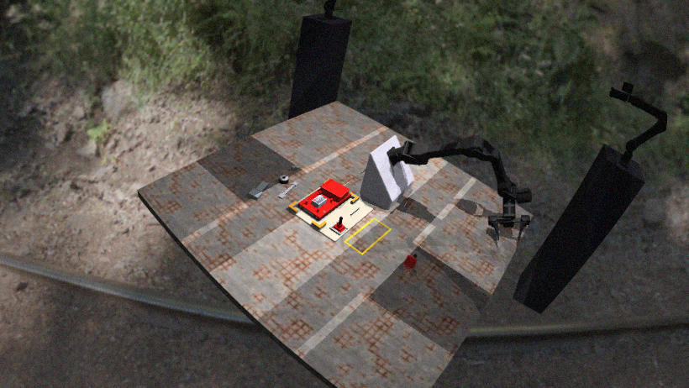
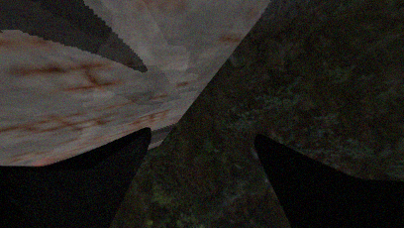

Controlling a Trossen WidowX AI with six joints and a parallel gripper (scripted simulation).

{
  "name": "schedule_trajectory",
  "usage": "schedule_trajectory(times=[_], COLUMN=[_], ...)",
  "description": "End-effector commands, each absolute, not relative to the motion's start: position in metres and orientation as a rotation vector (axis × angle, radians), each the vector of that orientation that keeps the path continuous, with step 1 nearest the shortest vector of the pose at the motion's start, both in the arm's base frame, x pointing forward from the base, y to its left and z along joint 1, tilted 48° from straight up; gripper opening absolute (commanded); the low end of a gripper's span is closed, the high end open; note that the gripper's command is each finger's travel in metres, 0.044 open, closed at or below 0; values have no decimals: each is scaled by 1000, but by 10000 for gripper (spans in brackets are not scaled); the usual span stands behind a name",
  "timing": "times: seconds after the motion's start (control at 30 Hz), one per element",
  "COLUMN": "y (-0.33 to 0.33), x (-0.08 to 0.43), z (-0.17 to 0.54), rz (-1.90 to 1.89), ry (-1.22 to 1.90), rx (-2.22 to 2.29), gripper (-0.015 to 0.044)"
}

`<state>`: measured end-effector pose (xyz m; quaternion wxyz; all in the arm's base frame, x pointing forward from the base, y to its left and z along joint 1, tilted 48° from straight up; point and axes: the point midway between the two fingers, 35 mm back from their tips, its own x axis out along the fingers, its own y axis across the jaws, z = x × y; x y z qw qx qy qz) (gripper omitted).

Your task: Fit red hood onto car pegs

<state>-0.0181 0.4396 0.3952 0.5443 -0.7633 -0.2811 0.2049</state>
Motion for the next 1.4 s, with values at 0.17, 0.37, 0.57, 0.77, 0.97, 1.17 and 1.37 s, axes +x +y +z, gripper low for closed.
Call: schedule_trajectory(times=[0.17, 0.37, 0.57, 0.77, 0.97, 1.17, 1.37], y=[445, 443, 438, 433, 421, 412, 394], x=[47, 87, 133, 154, 195, 219, 264], z=[385, 379, 374, 365, 363, 353, 329], rz=[472, 458, 422, 455, 452, 466, 469], ry=[-555, -485, -418, -380, -299, -256, -159], rx=[-1742, -1696, -1688, -1615, -1478, -1440, -1400], gripper=[440, 440, 440, 440, 440, 440, 440])
